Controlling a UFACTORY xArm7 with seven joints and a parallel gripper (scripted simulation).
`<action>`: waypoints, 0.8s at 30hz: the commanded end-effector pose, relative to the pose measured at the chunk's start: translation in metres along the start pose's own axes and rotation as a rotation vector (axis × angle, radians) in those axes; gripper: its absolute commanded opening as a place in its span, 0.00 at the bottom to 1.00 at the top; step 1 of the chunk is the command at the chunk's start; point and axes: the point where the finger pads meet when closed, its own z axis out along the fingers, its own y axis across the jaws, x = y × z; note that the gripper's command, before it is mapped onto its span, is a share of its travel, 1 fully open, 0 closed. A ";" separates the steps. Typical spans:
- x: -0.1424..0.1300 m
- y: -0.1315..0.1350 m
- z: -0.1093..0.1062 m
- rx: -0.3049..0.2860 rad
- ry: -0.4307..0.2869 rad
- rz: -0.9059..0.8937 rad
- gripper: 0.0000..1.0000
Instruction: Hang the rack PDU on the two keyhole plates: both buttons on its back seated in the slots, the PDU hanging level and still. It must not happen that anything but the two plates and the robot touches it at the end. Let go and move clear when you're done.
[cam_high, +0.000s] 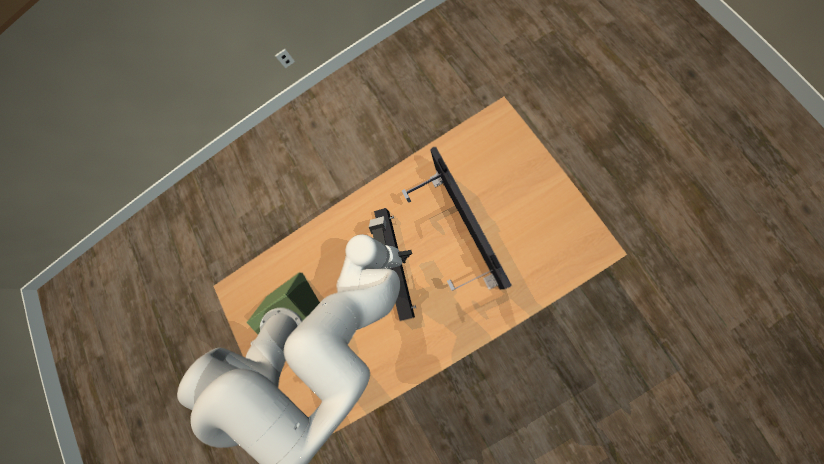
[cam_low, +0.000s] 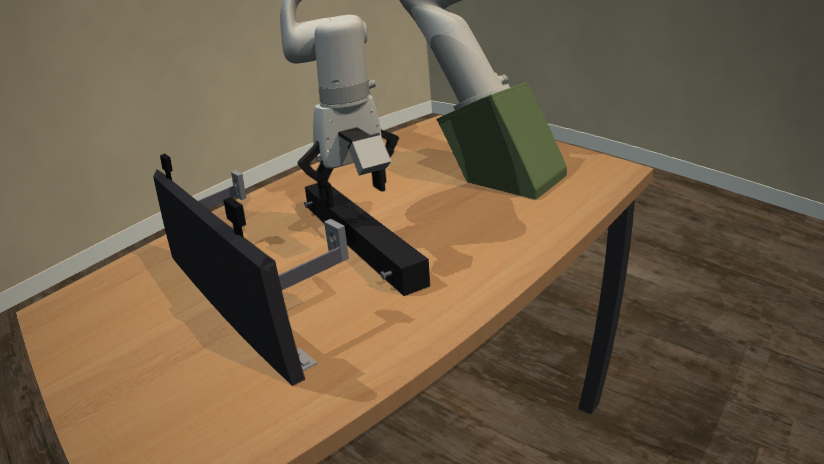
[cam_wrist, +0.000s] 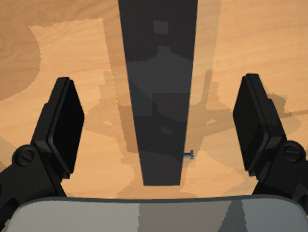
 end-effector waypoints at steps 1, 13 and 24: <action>0.002 0.002 0.024 -0.004 0.002 0.000 0.97; 0.002 0.002 0.058 -0.004 0.002 0.000 0.97; 0.002 0.002 0.058 -0.004 0.002 0.000 0.97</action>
